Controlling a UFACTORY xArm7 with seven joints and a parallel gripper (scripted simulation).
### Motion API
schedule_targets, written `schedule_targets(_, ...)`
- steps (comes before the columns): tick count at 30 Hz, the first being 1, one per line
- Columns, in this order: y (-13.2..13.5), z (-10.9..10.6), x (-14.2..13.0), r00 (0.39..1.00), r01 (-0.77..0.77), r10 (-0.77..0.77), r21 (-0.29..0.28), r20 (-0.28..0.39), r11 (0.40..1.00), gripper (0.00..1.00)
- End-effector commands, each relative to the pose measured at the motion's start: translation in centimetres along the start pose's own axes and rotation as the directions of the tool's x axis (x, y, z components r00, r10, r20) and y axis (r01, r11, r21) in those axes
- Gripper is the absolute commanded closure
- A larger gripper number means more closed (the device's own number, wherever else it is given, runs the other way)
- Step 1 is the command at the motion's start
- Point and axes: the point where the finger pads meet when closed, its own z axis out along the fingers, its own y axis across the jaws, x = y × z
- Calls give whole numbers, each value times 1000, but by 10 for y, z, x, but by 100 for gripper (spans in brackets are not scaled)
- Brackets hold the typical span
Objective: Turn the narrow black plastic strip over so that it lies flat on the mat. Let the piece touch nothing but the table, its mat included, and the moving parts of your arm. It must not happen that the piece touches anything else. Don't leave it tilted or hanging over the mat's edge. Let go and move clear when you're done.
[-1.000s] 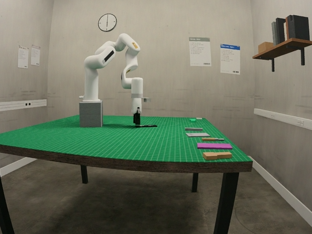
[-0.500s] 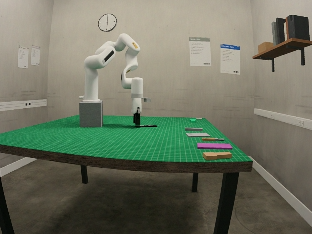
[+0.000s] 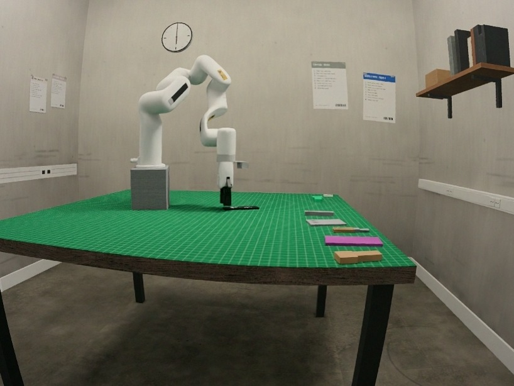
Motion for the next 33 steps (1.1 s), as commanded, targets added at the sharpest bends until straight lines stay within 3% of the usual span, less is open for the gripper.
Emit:
schedule_targets(1, 0, -1, 1, 1000, -1, 1, -1, -2, 1000, 35)
schedule_targets(33, 0, 3, 1, 1000, -1, 1, -1, -2, 1000, 35)
